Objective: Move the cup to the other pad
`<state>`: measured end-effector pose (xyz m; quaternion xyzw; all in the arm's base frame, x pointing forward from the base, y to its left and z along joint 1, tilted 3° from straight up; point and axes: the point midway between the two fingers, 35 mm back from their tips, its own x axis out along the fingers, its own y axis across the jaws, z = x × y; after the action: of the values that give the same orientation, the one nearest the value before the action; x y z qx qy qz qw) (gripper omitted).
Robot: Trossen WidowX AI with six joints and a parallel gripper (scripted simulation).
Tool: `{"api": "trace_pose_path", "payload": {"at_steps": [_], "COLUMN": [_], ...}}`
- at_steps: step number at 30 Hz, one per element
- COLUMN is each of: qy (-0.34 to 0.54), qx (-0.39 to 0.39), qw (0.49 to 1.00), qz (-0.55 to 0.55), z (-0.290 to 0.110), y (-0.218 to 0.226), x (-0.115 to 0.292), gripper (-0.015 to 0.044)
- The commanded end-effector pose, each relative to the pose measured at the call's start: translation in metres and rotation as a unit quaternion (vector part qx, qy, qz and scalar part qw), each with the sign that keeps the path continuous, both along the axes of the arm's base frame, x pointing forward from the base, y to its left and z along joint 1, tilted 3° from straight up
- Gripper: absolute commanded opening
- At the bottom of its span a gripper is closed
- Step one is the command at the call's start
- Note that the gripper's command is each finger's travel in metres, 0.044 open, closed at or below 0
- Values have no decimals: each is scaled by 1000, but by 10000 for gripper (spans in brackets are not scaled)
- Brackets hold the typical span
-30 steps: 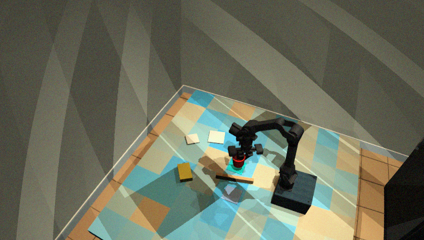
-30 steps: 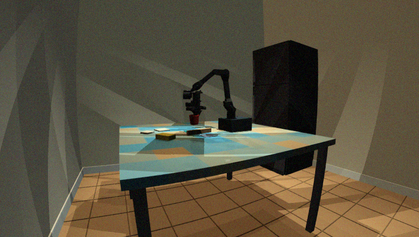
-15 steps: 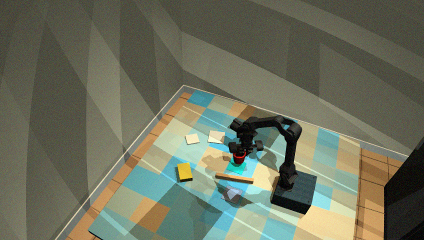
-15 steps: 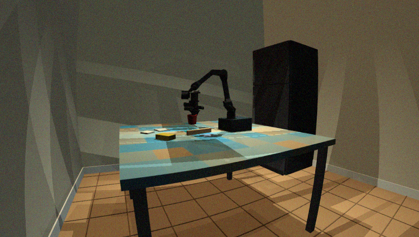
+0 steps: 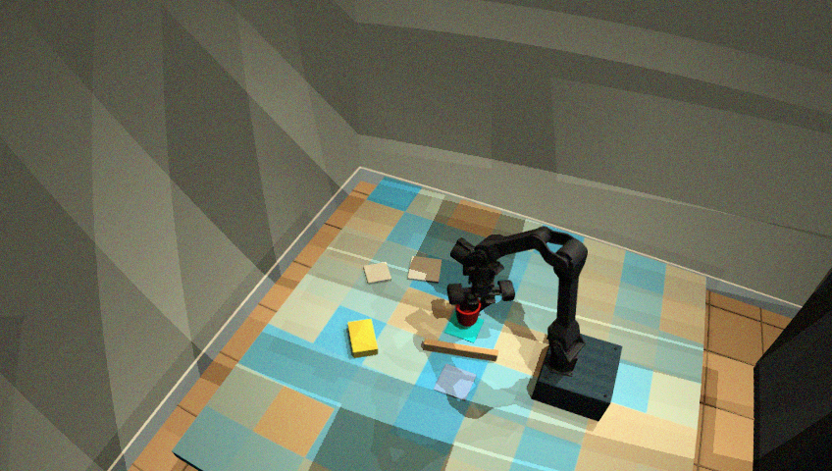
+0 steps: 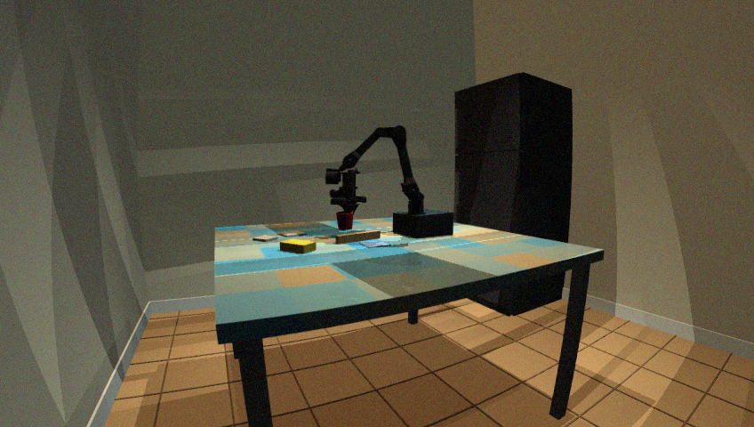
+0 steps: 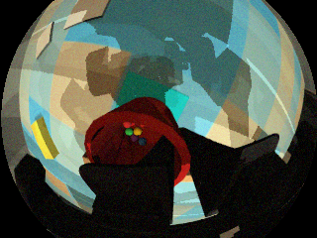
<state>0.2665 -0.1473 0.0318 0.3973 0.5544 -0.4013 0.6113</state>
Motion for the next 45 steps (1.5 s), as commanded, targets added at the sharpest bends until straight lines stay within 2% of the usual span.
{"api": "trace_pose_path", "payload": {"at_steps": [1,15,29,34,45], "qy": [1,1,1,1,1], "qx": [3,3,0,0,1], "qw": [1000,1000,1000,1000,1000], "qz": [2,2,0,0,0], "z": [-8,-31,-27,-27,-21], "y": [0,-1,-1,-1,-1], "x": [0,1,1,1,1], "gripper": [0,0,0,128,128]}}
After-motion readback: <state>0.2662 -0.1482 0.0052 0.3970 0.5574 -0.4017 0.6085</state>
